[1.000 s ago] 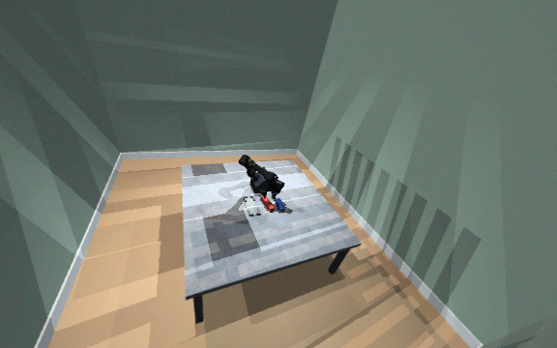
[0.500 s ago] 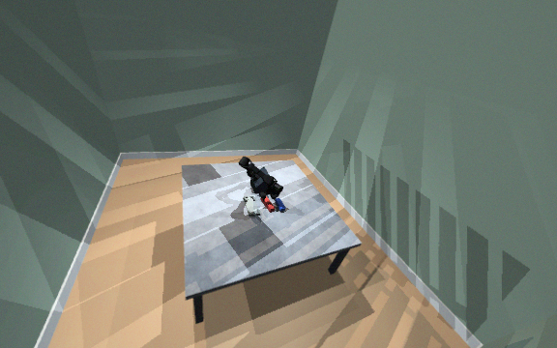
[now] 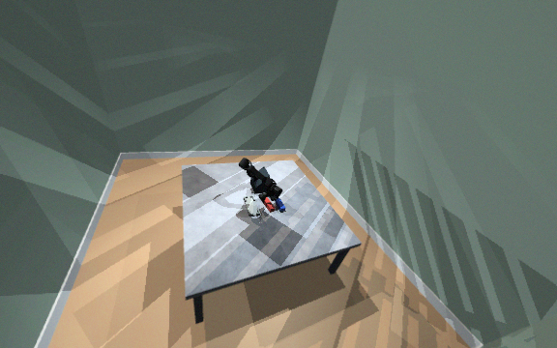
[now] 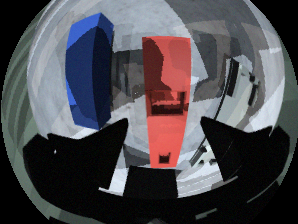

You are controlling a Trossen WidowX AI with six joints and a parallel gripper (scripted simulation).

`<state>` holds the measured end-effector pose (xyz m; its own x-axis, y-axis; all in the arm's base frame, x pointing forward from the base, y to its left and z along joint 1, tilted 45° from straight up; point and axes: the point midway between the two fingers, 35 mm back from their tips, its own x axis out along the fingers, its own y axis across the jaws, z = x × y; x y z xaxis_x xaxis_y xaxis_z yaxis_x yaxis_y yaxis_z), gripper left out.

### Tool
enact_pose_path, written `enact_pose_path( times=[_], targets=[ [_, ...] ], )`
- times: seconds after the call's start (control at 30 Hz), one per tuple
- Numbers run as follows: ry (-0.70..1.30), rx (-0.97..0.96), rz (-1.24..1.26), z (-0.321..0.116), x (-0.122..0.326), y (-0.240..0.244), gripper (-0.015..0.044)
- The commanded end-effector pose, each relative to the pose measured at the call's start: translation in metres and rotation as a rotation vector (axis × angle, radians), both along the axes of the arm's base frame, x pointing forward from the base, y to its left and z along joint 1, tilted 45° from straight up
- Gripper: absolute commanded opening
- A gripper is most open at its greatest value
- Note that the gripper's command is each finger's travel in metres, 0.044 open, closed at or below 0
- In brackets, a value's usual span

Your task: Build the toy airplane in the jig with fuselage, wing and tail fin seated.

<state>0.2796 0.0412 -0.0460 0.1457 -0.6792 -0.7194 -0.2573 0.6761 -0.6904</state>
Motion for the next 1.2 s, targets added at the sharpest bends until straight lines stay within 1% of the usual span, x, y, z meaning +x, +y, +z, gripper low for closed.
enact_pose_path(
  times=[0.0, 0.43, 0.77, 1.0, 1.17],
  targets=[
    [0.007, -0.008, 0.003, -0.006, 0.000, -0.007, 0.0440],
    [0.007, -0.010, 0.002, -0.019, 0.001, -0.021, 0.0440],
    [0.007, -0.010, 0.002, -0.019, 0.001, -0.021, 0.0177],
    [0.007, -0.010, 0.002, -0.019, 0.001, -0.021, 0.0131],
    [0.005, 0.008, 0.018, -0.016, 0.004, -0.014, 0.0000]
  ],
)
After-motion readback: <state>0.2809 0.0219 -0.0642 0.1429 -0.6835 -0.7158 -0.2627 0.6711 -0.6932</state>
